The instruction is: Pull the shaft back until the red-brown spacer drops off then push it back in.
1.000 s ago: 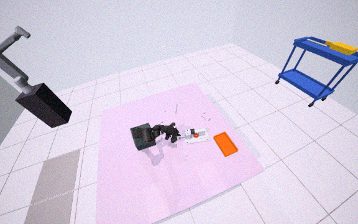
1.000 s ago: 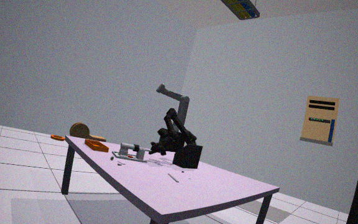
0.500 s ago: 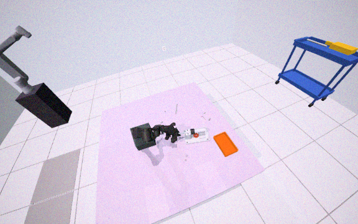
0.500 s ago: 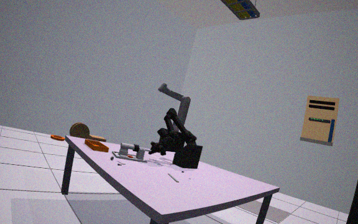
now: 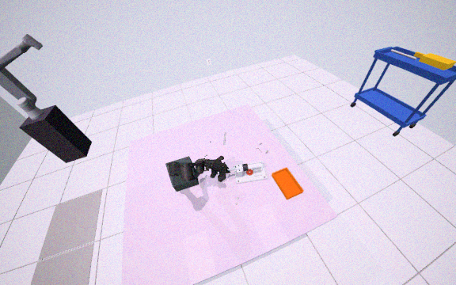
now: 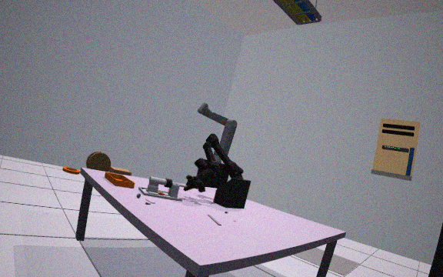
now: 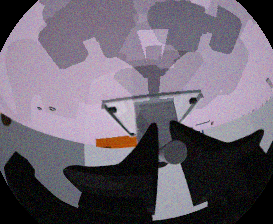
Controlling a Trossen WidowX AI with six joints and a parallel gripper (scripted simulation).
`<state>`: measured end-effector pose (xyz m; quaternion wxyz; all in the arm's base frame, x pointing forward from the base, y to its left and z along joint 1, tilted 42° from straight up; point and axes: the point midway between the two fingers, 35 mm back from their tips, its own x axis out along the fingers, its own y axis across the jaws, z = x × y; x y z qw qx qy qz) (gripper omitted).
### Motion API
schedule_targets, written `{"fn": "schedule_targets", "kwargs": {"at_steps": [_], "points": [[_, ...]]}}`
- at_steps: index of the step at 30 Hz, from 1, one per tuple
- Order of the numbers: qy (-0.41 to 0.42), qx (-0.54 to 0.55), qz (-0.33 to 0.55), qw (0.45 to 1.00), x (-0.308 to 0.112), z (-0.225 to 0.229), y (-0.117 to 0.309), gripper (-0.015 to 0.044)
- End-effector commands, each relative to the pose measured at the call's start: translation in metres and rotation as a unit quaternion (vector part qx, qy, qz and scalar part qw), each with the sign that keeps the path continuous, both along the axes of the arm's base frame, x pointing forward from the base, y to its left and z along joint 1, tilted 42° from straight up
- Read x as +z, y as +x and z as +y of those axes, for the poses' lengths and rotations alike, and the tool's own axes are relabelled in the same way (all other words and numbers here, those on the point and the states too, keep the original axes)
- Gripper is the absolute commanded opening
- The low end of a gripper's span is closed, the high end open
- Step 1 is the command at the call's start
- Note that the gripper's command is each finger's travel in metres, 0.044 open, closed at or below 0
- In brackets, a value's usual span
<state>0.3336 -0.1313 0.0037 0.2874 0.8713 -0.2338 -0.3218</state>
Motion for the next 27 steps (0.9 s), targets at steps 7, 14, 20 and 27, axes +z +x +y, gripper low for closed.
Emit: {"fn": "schedule_targets", "kwargs": {"at_steps": [7, 14, 20, 27], "points": [[-0.001, 0.001, -0.003, 1.0, 0.0014, -0.0003, 0.0032, 0.0], [-0.001, 0.001, -0.003, 1.0, 0.0015, -0.0004, 0.0038, 0.0], [-0.001, 0.001, -0.003, 1.0, 0.0016, -0.0006, 0.0043, 0.0], [-0.001, 0.001, -0.003, 1.0, 0.0017, -0.0006, 0.0048, 0.0]]}}
